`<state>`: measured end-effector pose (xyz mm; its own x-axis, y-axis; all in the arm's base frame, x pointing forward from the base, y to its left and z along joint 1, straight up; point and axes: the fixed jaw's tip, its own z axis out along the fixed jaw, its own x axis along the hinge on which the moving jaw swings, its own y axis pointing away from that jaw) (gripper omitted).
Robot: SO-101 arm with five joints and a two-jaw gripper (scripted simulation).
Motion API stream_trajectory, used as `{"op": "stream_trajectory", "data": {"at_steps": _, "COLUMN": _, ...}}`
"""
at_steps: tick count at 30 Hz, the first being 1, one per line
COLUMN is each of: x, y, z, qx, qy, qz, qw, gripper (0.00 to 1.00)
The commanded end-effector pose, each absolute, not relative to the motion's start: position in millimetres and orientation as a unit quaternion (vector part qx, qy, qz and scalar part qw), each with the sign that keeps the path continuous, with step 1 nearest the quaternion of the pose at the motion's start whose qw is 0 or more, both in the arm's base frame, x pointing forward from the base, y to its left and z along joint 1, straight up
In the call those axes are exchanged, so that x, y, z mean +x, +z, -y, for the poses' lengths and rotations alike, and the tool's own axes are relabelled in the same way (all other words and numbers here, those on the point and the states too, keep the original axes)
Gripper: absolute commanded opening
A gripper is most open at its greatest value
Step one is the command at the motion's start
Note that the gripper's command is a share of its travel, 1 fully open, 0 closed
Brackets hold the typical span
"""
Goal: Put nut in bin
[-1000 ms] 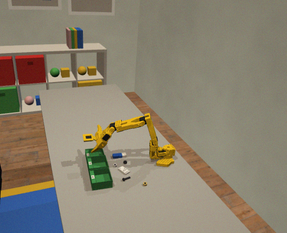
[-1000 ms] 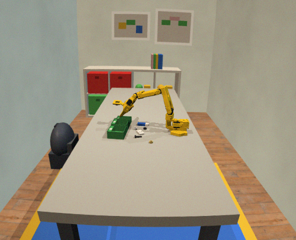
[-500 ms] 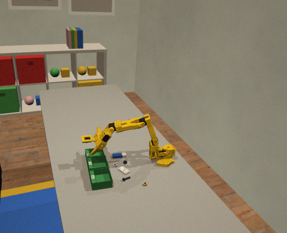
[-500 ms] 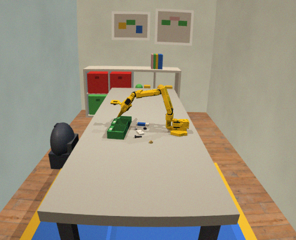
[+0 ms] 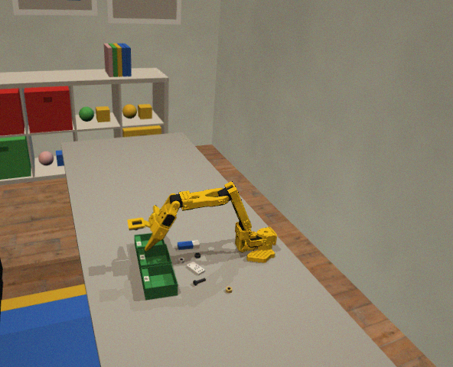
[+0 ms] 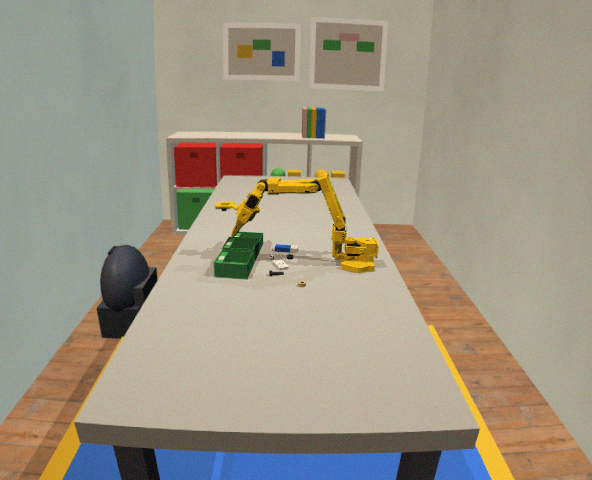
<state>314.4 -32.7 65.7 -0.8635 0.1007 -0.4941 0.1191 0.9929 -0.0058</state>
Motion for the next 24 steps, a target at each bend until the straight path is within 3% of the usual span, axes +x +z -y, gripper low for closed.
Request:
{"op": "stream_trajectory", "data": {"at_steps": 1, "x": 320.7, "y": 81.8, "z": 28.9, "qx": 0.055, "qy": -0.016, "qz": -0.958, "qw": 0.28, "gripper": 1.0}}
{"op": "stream_trajectory", "data": {"at_steps": 24, "x": 318.3, "y": 81.2, "z": 21.0, "qx": 0.05, "qy": -0.01, "qz": -0.961, "qw": 0.27, "gripper": 1.0}}
